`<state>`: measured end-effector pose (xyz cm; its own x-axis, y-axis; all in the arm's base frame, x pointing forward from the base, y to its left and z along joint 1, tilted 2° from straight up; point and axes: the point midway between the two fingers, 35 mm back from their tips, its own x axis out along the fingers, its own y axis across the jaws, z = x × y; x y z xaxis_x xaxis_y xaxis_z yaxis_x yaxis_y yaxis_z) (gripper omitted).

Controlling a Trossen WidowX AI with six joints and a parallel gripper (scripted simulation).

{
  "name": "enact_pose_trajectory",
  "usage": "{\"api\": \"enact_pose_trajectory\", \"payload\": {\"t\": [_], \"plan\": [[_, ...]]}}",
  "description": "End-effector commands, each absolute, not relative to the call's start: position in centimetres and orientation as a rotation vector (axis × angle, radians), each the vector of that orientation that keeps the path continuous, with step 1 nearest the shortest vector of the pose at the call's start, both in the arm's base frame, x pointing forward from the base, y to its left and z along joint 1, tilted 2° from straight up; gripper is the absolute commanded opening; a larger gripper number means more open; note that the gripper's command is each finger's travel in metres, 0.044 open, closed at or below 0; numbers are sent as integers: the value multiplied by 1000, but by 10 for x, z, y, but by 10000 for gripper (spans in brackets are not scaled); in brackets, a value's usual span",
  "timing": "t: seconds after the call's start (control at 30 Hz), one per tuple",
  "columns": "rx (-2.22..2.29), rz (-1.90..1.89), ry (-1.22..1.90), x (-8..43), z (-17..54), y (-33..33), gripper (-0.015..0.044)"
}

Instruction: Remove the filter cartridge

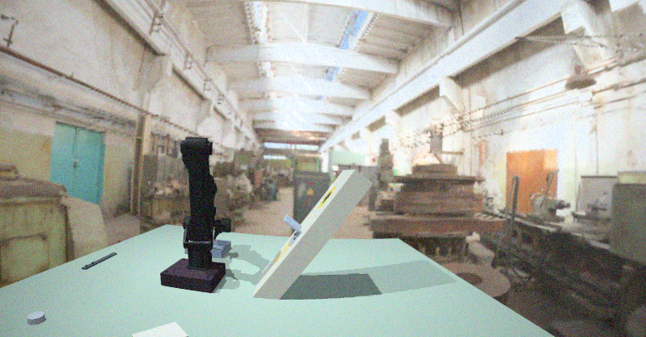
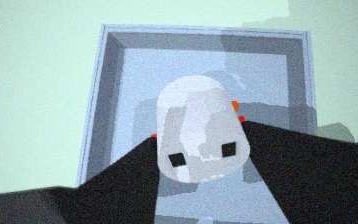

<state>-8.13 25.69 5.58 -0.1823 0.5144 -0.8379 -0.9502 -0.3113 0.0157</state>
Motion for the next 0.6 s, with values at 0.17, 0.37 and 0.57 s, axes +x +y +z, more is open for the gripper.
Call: {"api": "enact_pose_trajectory", "payload": {"t": [0.17,0.37,0.57], "plan": [[-917,1718,685,-81,54,257,105],[-917,1718,685,-81,54,257,263],[-917,1718,685,-81,54,257,420]]}}
